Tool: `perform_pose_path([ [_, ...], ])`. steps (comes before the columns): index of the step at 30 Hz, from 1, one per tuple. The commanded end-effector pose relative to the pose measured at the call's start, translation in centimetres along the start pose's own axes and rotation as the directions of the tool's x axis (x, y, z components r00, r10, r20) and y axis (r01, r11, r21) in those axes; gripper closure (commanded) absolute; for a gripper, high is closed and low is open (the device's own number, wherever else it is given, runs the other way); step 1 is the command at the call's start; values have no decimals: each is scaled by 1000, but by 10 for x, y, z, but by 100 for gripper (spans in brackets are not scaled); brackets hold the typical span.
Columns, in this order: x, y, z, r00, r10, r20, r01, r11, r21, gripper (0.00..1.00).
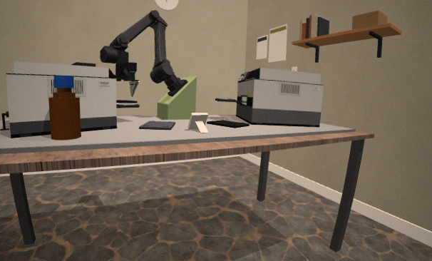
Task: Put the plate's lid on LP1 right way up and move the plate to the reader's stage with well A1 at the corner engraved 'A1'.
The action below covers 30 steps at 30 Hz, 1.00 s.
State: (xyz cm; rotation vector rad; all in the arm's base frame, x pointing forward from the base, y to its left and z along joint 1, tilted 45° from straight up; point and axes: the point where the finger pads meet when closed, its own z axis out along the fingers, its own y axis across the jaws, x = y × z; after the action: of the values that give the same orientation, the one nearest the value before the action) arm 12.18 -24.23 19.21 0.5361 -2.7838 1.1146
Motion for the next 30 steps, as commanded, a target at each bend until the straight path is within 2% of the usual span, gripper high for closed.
perform_pose_path([
  [1, 0, -2, 2, 1000, -15, -2, 15, 1000, 5, 0],
  [6, -1, -9, -5, 1000, 0, 14, 0, 1000, 26, 0],
  [8, 1, -11, -3, 1000, 5, 10, -5, 999, 31, 0],
  [12, 2, -6, 5, 1000, -5, 1, 5, 1000, 11, 0],
  [19, -2, -2, 8, 1000, -15, 9, 15, 1000, 5, 0],
  [24, 3, -10, -1, 1000, 15, 6, -15, 1000, 25, 0],
  [30, 3, -17, -5, 1000, 26, 10, -27, 999, 29, 0],
])
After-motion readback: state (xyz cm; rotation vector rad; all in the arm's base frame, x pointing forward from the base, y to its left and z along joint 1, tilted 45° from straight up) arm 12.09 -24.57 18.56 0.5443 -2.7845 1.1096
